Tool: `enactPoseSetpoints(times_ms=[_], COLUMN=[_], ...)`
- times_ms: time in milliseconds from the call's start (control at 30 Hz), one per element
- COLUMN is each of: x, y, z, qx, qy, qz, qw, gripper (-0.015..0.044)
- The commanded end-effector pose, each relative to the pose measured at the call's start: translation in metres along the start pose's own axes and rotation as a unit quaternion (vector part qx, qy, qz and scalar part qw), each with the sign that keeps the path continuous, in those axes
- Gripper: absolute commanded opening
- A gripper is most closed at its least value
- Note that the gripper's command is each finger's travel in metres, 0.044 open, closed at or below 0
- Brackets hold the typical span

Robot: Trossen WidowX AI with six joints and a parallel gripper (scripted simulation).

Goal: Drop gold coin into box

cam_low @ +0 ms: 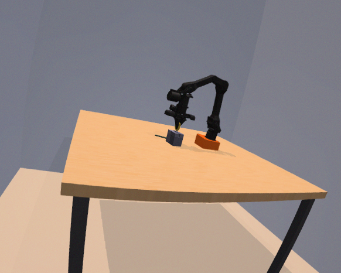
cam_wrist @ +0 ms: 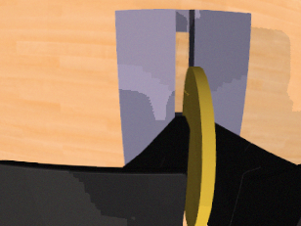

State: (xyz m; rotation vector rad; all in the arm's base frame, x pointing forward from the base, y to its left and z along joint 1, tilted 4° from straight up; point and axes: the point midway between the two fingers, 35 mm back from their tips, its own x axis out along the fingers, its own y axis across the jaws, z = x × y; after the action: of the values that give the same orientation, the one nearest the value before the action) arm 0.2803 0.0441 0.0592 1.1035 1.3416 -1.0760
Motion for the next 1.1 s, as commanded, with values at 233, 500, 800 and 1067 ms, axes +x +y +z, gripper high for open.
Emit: enactPoseSetpoints(times_ms=[233, 500, 800, 1067], x=[0.006, 0.005, 0.005, -0.013], y=[0.000, 0.000, 0.000, 0.000], z=[0.000, 0.000, 0.000, 0.000], qx=[0.003, 0.001, 0.001, 0.001], qy=[0.000, 0.000, 0.000, 0.000], qz=[0.000, 0.000, 0.000, 0.000], qw=[1.000, 1.000, 1.000, 1.000], gripper=[0.0000, 0.0131, 0.0161, 0.0344])
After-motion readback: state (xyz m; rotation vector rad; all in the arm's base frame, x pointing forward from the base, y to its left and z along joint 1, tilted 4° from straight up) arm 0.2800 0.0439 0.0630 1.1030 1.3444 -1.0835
